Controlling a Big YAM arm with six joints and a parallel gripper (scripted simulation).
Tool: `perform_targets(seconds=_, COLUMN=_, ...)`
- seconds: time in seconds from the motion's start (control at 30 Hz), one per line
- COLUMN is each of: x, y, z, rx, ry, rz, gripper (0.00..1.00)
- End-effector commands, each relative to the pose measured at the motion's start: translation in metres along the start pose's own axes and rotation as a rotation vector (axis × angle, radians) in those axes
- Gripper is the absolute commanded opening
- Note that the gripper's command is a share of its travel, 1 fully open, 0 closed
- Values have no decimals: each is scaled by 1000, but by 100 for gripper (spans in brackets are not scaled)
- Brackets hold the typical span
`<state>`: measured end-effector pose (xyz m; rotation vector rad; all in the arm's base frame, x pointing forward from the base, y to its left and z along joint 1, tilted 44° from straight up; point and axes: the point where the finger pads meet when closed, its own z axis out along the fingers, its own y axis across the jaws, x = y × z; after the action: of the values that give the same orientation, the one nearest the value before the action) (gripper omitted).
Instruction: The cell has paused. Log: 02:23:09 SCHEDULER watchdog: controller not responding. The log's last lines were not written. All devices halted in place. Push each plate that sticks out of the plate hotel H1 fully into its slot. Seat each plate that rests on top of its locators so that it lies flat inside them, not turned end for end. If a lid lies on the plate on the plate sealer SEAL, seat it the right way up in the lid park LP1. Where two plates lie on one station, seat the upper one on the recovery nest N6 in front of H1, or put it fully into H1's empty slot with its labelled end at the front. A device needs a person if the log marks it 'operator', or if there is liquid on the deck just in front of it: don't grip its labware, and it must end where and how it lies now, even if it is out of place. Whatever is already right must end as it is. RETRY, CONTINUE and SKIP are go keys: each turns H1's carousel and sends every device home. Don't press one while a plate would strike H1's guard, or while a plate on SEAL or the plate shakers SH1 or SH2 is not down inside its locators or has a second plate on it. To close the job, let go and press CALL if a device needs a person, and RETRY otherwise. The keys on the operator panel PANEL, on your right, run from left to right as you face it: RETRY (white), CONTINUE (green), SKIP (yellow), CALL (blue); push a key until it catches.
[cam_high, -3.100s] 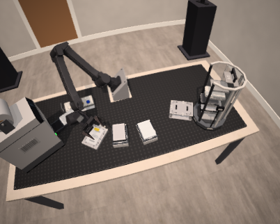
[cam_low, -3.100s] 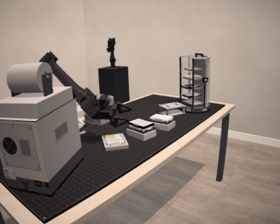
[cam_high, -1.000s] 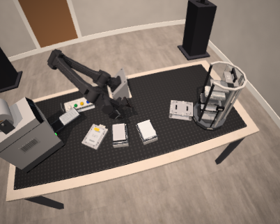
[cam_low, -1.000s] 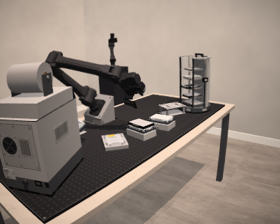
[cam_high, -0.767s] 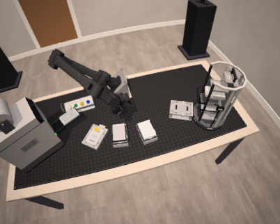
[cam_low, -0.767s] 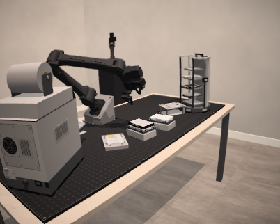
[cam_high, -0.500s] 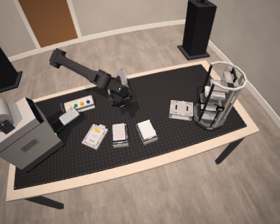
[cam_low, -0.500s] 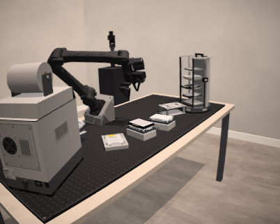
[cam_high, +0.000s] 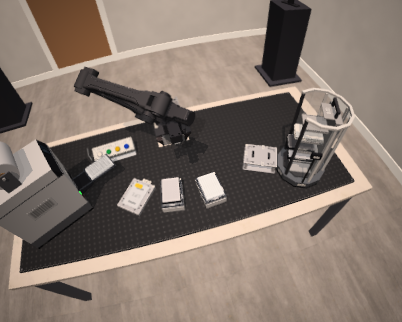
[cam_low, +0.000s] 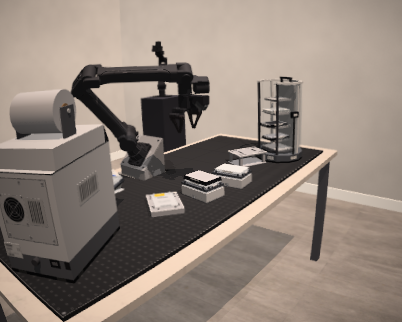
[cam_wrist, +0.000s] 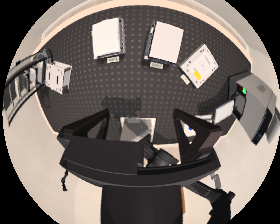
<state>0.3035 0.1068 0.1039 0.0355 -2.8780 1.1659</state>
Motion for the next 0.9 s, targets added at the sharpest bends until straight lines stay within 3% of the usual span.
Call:
perform_targets(seconds=0.0, x=-16, y=-8, z=-14, rx=-25, ry=-13, rz=73, gripper=100)
perform_targets(seconds=0.4, x=-9, y=-2, z=-9, rx=-16, ry=-15, rz=42, gripper=100)
perform_targets(seconds=0.43, x=-18, y=-14, z=-17, rx=-31, ry=-22, rz=113, gripper=100)
perform_targets(seconds=0.53, x=-20, y=-24, z=-17, rx=-31, ry=-21, rz=214, gripper=100)
perform_targets(seconds=0.87, x=-26, y=-51, z=-16, rx=-29, ry=-19, rz=393, gripper=100)
